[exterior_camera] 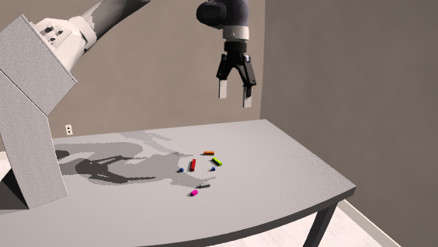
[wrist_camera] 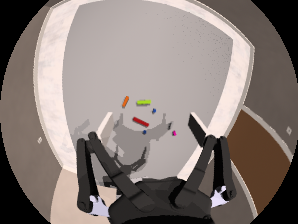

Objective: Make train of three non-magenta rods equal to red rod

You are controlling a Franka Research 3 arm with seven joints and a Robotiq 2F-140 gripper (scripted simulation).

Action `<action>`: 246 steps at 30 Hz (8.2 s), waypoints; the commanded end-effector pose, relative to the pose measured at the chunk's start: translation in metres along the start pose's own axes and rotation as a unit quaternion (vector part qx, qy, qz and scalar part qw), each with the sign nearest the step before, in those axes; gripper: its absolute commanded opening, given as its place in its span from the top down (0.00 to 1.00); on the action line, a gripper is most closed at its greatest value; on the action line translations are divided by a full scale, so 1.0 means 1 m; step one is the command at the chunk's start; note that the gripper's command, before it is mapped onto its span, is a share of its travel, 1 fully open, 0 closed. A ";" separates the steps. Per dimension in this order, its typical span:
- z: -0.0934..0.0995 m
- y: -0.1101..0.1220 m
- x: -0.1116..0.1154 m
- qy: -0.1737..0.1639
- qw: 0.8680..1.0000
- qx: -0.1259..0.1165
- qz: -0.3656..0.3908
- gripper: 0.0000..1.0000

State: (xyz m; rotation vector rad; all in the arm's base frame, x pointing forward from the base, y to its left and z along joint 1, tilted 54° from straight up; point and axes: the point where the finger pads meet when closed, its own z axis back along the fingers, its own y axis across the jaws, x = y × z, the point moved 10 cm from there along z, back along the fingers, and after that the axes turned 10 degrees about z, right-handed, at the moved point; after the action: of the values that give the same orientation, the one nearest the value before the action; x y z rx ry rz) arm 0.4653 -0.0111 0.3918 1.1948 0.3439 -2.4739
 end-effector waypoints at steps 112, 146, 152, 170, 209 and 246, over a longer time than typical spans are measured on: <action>-0.039 0.084 0.093 0.100 0.993 0.026 -0.051 0.00; -0.072 0.076 0.139 0.094 0.993 0.018 -0.068 0.00; -0.072 0.076 0.139 0.094 0.993 0.018 -0.068 0.00; -0.094 0.063 0.171 0.084 0.993 0.011 -0.077 0.00; -0.135 0.020 0.244 0.050 0.995 -0.008 -0.089 0.00; -0.156 -0.027 0.307 0.012 0.995 -0.028 -0.090 0.00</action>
State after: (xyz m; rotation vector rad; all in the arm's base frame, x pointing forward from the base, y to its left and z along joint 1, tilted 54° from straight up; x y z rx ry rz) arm 0.3881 0.0020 0.0548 1.2155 0.5558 -2.5960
